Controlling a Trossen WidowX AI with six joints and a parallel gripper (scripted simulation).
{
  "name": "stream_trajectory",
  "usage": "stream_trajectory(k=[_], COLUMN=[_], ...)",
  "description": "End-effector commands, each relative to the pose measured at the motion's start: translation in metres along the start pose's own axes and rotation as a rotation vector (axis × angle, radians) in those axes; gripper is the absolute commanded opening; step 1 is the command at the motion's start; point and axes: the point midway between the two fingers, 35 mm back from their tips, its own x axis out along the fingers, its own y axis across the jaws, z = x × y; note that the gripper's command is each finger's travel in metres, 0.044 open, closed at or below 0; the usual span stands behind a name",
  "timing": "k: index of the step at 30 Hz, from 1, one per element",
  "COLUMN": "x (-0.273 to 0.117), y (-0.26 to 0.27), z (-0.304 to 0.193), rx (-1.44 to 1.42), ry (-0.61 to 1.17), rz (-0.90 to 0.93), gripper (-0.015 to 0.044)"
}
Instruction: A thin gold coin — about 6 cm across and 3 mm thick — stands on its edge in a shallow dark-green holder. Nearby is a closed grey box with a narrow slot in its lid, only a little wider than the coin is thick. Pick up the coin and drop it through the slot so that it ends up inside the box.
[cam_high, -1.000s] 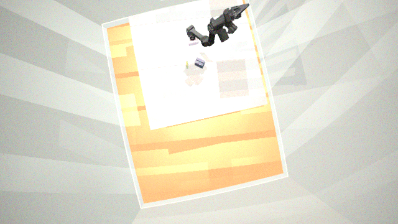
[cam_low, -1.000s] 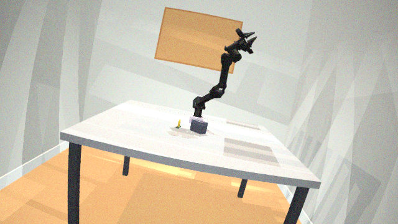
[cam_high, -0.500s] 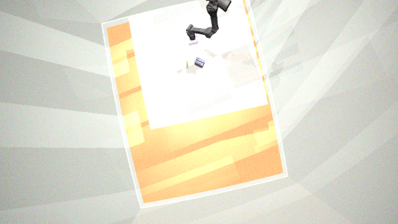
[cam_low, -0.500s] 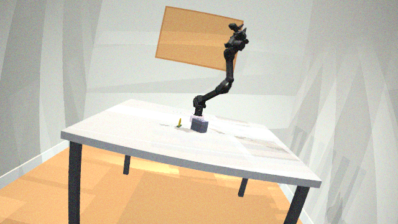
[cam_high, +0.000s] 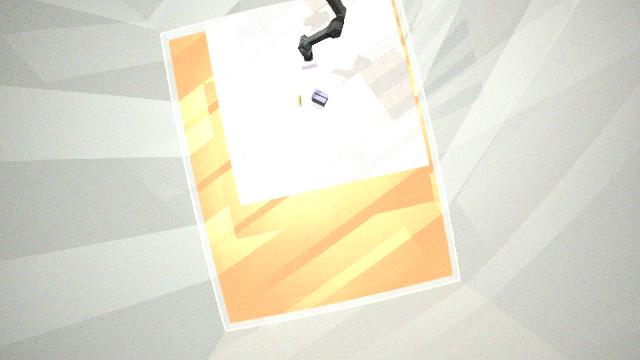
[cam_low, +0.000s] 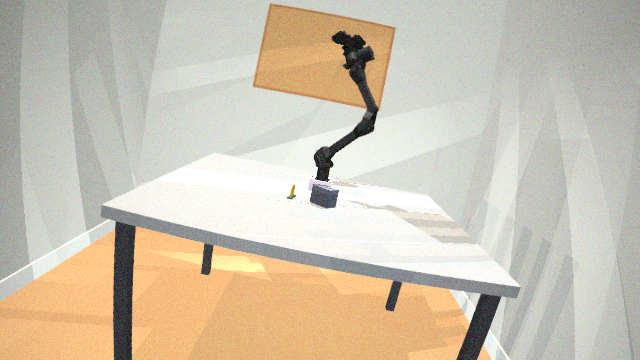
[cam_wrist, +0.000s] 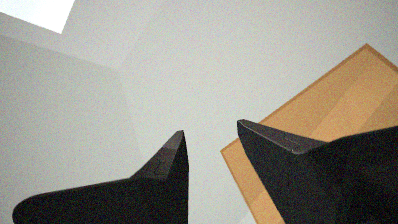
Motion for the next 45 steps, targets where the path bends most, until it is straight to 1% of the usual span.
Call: stream_trajectory(k=[1, 4, 9, 14, 18, 25, 29, 33, 39, 45], x=[0.013, 0.015, 0.004, -0.028, -0.068, -0.163, -0.228, -0.297, -0.4, -0.494], y=[0.028, 0.044, 0.096, 0.152, 0.195, 0.26, 0.287, 0.303, 0.297, 0.264], z=[-0.046, -0.073, -0.143, -0.202, -0.24, -0.283, -0.293, -0.294, -0.293, -0.282], rx=[0.013, 0.02, 0.034, 0.032, 0.009, -0.048, -0.087, -0.141, -0.281, -0.477], ry=[0.113, 0.187, 0.392, 0.583, 0.719, 0.928, 1.029, 1.115, 1.236, 1.32], rz=[0.11, 0.168, 0.347, 0.545, 0.713, 1.035, 1.234, 1.437, 1.744, 2.049], gripper=[0.0161, 0.0161, 0.0161, 0.0161, 0.0161, 0.0161, 0.0161, 0.0161, 0.0161, 0.0161])
